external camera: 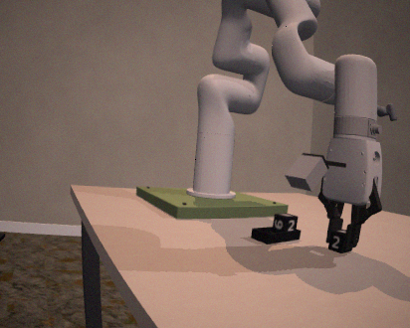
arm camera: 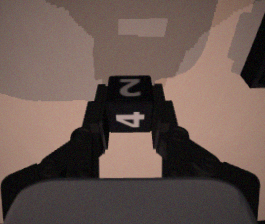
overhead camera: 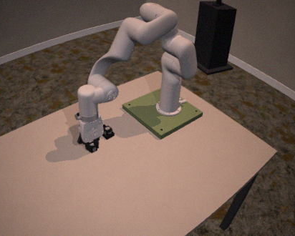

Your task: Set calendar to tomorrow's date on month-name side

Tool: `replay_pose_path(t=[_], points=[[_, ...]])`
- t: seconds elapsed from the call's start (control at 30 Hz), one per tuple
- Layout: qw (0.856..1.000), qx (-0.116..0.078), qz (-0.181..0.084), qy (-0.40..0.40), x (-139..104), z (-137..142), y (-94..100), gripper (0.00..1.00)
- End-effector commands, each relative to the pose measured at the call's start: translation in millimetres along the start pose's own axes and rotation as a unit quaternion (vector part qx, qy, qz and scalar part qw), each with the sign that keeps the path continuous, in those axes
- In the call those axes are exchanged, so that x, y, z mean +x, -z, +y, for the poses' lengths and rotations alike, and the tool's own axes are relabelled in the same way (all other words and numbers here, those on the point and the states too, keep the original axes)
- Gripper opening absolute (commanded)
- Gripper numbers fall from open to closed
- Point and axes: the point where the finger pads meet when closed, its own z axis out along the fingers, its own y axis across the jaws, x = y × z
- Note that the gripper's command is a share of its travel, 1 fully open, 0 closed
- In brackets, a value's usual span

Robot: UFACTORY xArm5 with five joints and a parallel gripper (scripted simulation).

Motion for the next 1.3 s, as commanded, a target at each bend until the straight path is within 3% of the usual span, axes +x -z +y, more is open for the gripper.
replay_pose_path(t=[0.0, 0.5, 0.63, 0.97, 1.27], points=[[1.000, 0.002, 0.000, 0.000, 0, -1, 1.2, 0.29], [1.000, 0.002, 0.000, 0.000, 0, -1, 4.8, 0.29], [1.000, 0.002, 0.000, 0.000, 0, -1, 22.6, 0.29], [1.000, 0.002, 0.000, 0.000, -1, -1, 90.5, 0.29], [1.000, 0.002, 0.000, 0.000, -1, -1, 100.5, 0.29]])
